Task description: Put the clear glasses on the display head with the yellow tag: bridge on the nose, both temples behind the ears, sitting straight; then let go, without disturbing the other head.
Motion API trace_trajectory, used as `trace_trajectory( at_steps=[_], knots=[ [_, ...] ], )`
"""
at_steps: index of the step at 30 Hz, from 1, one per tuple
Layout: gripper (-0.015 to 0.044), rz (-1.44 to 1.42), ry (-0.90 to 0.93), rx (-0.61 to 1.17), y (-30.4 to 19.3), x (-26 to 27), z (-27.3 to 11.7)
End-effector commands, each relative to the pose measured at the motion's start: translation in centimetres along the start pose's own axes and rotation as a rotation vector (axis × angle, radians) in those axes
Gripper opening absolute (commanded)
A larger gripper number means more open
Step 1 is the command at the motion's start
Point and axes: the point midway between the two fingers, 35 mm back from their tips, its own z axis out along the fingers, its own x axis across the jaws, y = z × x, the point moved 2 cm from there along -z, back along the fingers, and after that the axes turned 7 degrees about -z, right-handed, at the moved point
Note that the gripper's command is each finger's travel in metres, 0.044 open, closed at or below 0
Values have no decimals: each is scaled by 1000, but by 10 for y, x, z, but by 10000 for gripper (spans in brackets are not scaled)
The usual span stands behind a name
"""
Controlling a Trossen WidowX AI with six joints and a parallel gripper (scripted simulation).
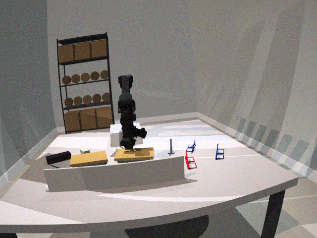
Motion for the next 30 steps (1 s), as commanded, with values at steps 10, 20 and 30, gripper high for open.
trace_trajectory(
  at_steps=[10, 20, 30],
  knots=[
    [107, -2, 57, 4, -1, -3, -26],
    [107, -2, 72, 4, 1, 15, -38],
    [107, -2, 75, 4, 5, 50, -53]
  ],
)
